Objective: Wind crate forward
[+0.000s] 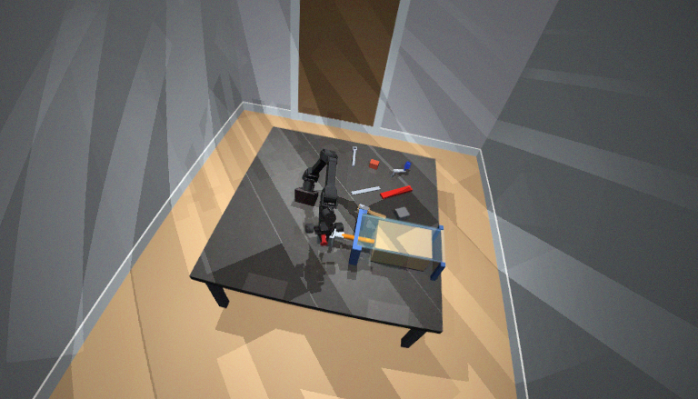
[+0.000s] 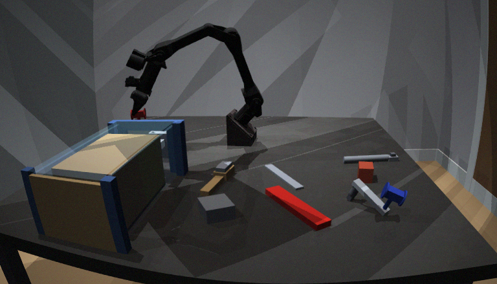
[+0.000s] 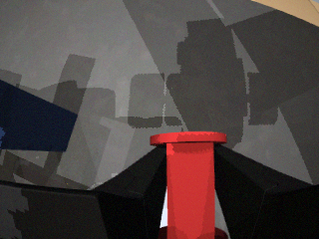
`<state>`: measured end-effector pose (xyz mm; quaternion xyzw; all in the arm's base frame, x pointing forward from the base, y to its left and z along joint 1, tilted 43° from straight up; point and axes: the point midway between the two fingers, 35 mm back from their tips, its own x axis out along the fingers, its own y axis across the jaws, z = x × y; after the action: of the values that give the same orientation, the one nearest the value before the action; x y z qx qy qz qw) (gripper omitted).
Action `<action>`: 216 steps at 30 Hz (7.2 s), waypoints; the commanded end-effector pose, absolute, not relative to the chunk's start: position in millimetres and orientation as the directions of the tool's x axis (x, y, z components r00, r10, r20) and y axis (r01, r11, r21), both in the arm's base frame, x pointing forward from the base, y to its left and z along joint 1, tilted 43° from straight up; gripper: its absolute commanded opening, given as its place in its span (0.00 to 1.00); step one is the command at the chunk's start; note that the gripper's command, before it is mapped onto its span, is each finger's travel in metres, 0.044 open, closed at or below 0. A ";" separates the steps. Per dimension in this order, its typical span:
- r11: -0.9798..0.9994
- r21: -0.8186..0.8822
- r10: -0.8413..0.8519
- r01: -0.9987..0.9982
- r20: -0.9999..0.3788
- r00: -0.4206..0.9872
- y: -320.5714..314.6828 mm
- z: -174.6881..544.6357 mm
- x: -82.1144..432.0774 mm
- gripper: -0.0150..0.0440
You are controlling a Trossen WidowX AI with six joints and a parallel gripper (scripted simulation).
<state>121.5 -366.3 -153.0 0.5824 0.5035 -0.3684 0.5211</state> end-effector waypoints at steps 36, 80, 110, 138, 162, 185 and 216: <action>0.058 0.270 0.242 0.961 -0.938 0.249 -352.4 -149.0 175.7 0.25; 0.058 0.271 0.242 0.961 -0.938 0.249 -351.5 -147.4 179.5 0.25; 0.058 0.271 0.242 0.961 -0.938 0.249 -351.5 -147.4 179.5 0.25; 0.058 0.271 0.242 0.961 -0.938 0.250 -351.0 -146.6 181.3 0.25; 0.058 0.271 0.242 0.961 -0.938 0.250 -351.0 -146.6 181.3 0.25; 0.058 0.271 0.242 0.961 -0.938 0.250 -351.0 -146.6 181.3 0.25; 0.058 0.271 0.242 0.961 -0.938 0.250 -350.5 -145.8 183.1 0.25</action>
<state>151.4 -368.1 -147.7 0.5819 0.5022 -0.3831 0.5122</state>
